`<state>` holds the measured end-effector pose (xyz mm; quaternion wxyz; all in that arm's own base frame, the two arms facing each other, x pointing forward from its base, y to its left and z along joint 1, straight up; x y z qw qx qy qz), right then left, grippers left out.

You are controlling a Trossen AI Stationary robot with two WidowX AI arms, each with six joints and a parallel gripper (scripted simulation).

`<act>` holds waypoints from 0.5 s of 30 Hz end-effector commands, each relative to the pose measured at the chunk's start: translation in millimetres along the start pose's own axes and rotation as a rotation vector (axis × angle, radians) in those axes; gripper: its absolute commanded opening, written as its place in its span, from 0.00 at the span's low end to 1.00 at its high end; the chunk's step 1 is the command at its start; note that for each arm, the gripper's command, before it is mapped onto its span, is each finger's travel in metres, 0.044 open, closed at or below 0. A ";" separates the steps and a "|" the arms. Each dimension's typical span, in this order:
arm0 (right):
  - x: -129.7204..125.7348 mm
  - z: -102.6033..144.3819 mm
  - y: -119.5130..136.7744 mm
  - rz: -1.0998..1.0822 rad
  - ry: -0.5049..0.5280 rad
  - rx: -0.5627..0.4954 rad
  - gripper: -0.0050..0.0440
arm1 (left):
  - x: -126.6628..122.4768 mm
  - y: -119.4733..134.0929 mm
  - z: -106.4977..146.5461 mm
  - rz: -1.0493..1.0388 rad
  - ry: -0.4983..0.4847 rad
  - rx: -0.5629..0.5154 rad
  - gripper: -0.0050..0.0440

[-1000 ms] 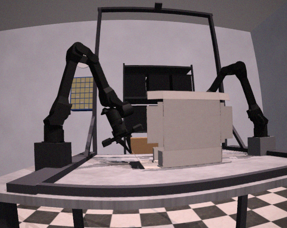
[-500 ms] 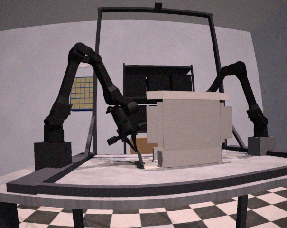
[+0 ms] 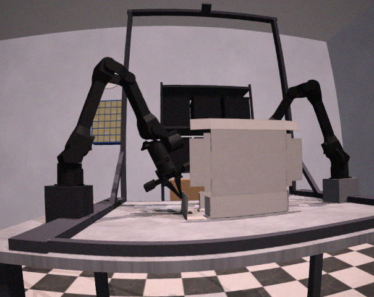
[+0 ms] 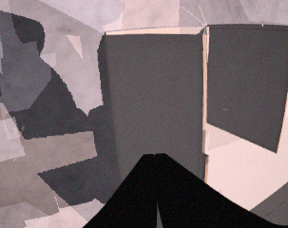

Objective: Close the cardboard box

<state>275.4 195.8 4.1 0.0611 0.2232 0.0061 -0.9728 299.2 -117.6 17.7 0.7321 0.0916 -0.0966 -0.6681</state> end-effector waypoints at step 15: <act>43.9 -14.2 -9.3 0.006 -0.005 0.002 0.10 | 2.5 4.6 4.3 -0.004 -0.014 0.018 0.11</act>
Point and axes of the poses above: on each arm, the point midway between the two fingers, 35 mm back from their tips, its own z axis back along the fingers, its own x axis across the jaws, y = z × x, the point moved 3 cm from there along z, back along the fingers, and after that the axes turned 4 degrees about z, right-handed, at the moved point
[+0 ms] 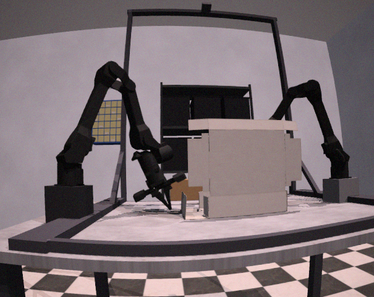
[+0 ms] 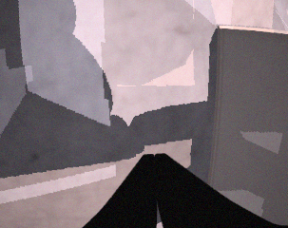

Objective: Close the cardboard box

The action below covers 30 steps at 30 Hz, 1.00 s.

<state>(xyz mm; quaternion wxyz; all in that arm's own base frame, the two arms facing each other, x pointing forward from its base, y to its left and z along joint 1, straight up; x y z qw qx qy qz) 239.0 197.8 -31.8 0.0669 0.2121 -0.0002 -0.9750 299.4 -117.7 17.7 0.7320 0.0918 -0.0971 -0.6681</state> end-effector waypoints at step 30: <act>-171.3 23.5 76.4 -0.011 -0.204 -0.048 0.60 | 2.3 4.4 4.4 -0.004 -0.013 0.017 0.23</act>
Point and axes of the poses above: on each arm, the point midway between the two fingers, 35 mm back from their tips, its own z axis back along the fingers, its own x axis across the jaws, y = z × x, the point moved 3 cm from there along z, back along the fingers, and after that the axes turned 4 degrees about z, right-handed, at the moved point
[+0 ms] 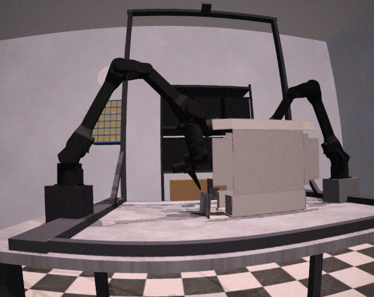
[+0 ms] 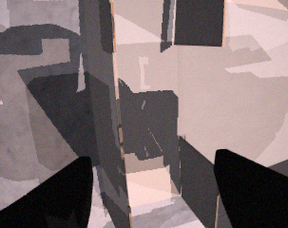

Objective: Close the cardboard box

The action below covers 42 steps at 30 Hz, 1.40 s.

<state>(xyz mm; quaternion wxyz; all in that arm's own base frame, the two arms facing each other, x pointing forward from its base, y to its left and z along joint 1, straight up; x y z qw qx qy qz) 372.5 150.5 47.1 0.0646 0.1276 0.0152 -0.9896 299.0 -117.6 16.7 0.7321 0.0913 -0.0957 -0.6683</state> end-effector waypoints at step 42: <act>-10.0 19.9 29.8 0.002 -0.235 0.018 0.60 | -50.0 -0.2 26.0 0.867 0.250 0.009 0.31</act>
Point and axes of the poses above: on each arm, the point midway between the two fingers, 35 mm back from their tips, its own z axis back along the fingers, its own x axis across the jaws, y = z × x, the point moved 3 cm from there along z, back along the fingers, and after that the axes turned 4 degrees about z, right-handed, at the moved point
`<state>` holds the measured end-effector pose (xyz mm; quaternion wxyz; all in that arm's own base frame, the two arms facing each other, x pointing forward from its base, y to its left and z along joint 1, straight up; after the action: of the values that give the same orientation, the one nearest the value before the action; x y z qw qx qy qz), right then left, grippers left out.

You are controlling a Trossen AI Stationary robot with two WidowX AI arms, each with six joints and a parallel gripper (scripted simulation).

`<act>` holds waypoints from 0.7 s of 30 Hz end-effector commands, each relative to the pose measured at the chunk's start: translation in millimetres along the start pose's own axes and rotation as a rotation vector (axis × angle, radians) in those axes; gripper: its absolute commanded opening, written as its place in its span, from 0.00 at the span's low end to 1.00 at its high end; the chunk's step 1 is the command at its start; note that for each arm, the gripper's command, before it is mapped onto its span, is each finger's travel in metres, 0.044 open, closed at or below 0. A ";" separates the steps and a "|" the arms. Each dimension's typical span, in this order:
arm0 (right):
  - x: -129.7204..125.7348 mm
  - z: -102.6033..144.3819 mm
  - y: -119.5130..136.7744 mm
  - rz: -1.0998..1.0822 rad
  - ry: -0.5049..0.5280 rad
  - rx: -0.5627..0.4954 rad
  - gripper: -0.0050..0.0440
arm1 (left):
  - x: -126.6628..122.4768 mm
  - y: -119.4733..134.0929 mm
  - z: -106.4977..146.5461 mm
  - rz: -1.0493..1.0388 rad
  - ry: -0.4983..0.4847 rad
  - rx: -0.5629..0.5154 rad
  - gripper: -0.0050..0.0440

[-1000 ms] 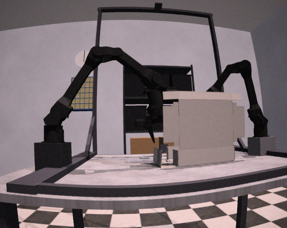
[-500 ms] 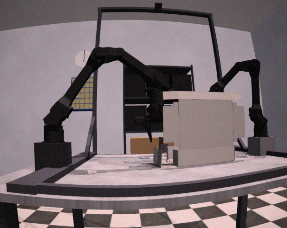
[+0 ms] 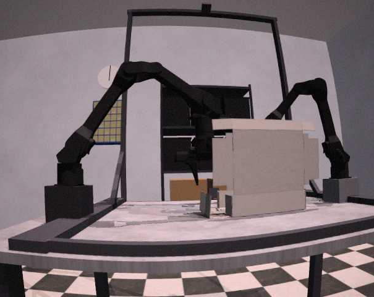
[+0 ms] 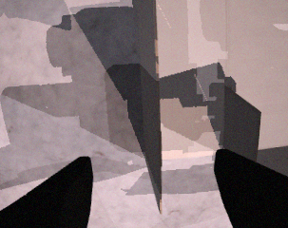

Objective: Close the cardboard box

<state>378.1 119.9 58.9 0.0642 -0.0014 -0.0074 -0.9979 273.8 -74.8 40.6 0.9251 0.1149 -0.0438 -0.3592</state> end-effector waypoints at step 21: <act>-3.0 9.6 -0.9 0.003 0.026 -0.010 0.60 | -7.6 50.9 -41.7 0.800 0.191 0.108 0.31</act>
<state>378.1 119.9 58.9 0.0642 -0.0015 -0.0074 -0.9979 301.1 -26.0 7.3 0.9851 0.1690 -0.0073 0.0304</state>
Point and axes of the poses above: on each arm, the point midway between the two fingers, 35 mm back from their tips, its own z axis back along the fingers, its own x axis across the jaws, y = z × x, the point moved 3 cm from there along z, back along the fingers, and after that the axes turned 4 degrees about z, right-handed, at the moved point
